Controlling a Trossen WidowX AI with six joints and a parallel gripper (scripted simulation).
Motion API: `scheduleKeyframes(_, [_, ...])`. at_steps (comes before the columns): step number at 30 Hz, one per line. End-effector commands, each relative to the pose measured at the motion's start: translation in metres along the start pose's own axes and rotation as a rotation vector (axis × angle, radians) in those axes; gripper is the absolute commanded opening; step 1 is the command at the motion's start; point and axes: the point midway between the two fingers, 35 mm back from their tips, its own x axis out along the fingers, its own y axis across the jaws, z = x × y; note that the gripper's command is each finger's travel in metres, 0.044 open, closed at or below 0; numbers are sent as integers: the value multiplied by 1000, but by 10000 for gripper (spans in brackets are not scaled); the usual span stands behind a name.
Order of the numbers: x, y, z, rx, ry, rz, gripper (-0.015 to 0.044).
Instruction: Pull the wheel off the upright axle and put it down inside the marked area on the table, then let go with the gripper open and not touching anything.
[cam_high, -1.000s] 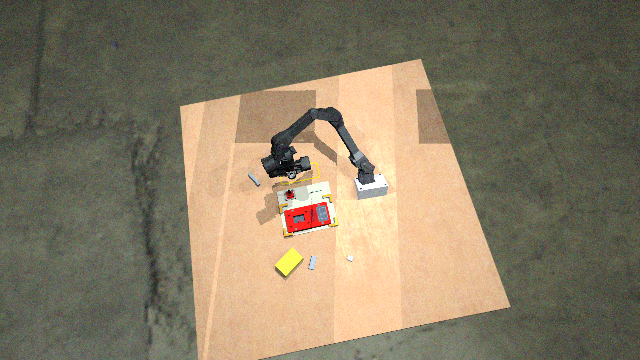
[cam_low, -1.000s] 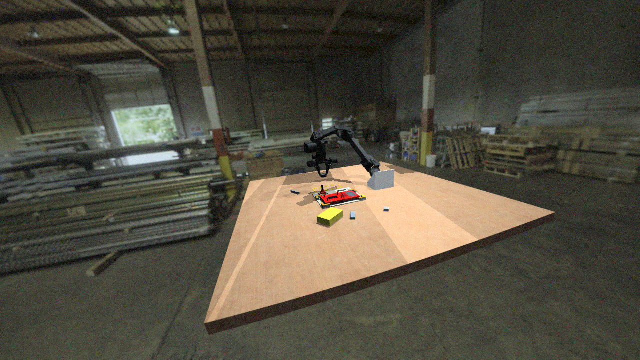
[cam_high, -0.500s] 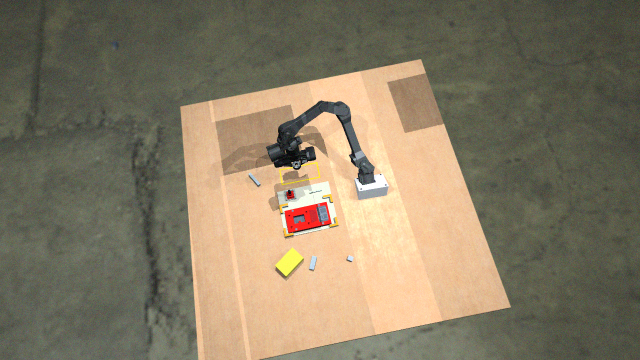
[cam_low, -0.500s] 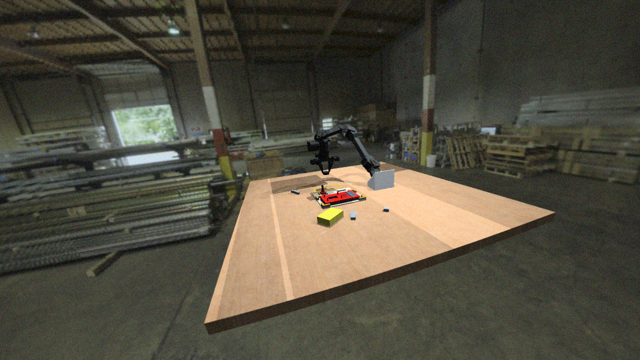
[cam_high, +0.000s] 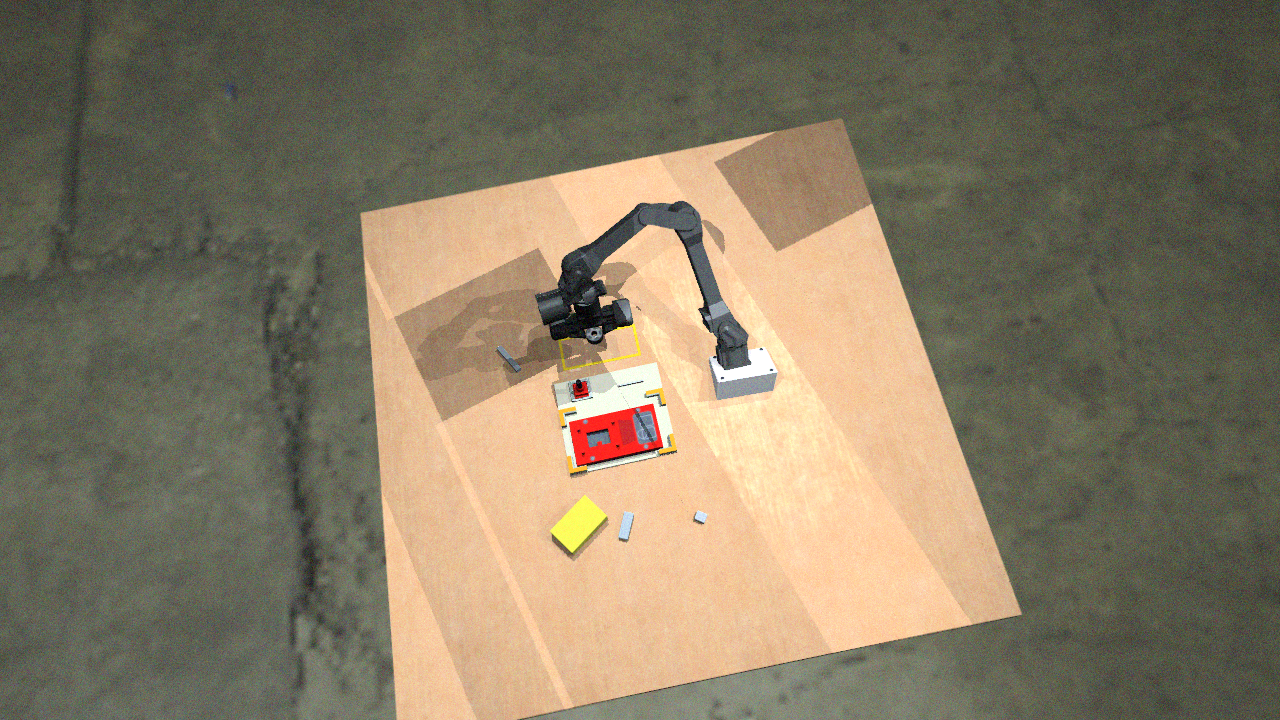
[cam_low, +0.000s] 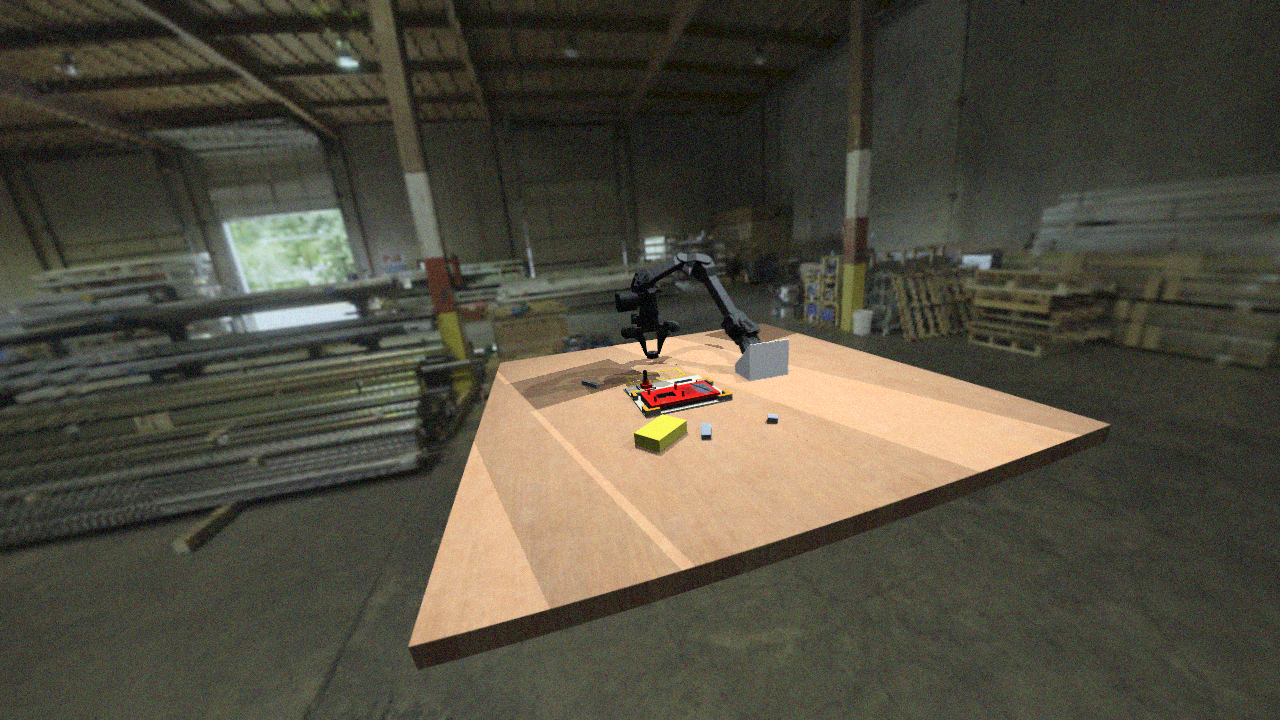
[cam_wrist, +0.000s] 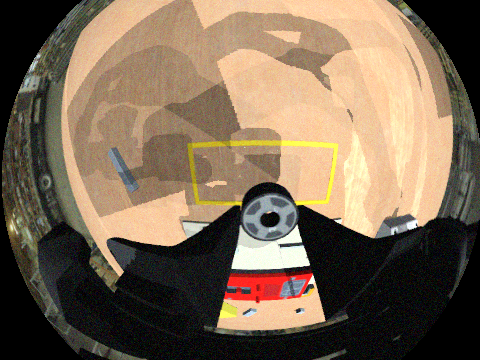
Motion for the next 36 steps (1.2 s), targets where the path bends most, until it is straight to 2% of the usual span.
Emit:
scheduleKeyframes(1, [18,0,1,-4,-4,1,0])
scheduleKeyframes(11, [69,-3,3,-4,-10,1,0])
scheduleKeyframes(17, [72,-4,3,-4,-11,1,0])
scheduleKeyframes(28, [66,-3,5,9,-5,1,289])
scheduleKeyframes(36, [9,-3,3,-4,-8,1,300])
